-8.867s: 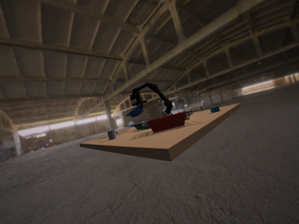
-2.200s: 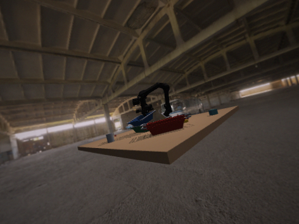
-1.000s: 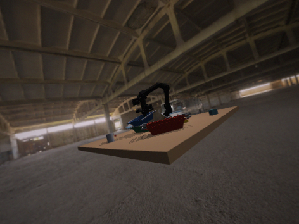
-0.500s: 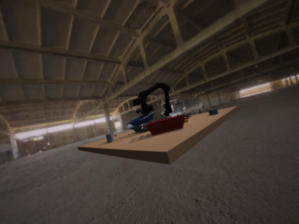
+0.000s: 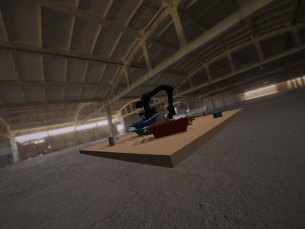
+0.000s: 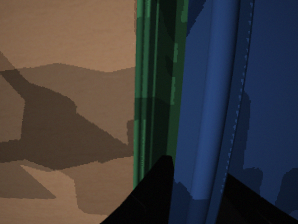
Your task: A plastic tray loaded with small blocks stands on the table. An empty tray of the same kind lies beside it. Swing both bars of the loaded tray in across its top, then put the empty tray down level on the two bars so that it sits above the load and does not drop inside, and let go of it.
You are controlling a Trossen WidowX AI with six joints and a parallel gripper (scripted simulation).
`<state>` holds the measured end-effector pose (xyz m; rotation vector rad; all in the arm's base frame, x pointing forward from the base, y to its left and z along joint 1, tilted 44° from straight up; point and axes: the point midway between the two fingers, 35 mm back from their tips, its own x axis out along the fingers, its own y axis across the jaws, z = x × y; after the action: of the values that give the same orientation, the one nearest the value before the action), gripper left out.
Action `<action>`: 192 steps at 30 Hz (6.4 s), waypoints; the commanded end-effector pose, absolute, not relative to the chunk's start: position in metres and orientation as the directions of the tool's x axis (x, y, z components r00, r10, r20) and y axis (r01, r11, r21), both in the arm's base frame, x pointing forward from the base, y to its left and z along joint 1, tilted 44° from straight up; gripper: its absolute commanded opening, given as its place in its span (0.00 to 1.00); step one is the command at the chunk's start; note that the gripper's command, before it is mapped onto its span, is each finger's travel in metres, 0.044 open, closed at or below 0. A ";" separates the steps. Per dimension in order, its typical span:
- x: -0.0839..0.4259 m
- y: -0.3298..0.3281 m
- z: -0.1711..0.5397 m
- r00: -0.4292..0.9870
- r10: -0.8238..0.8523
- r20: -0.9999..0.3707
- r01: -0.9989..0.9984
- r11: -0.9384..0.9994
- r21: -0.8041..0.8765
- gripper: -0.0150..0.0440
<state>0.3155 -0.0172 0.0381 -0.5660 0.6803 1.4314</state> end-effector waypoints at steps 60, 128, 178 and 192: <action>0.308 -0.005 0.031 -0.013 0.695 -0.719 -0.997 0.050 0.066 0.25; 0.306 0.001 0.026 -0.013 0.695 -0.719 -0.997 0.050 0.066 0.25; 0.306 0.001 0.024 -0.002 0.694 -0.720 -0.997 0.058 0.059 0.25; 0.304 0.007 0.021 -0.013 0.695 -0.719 -0.997 0.049 0.066 0.25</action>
<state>0.3073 -0.0012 0.0225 -0.5669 0.6829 1.4320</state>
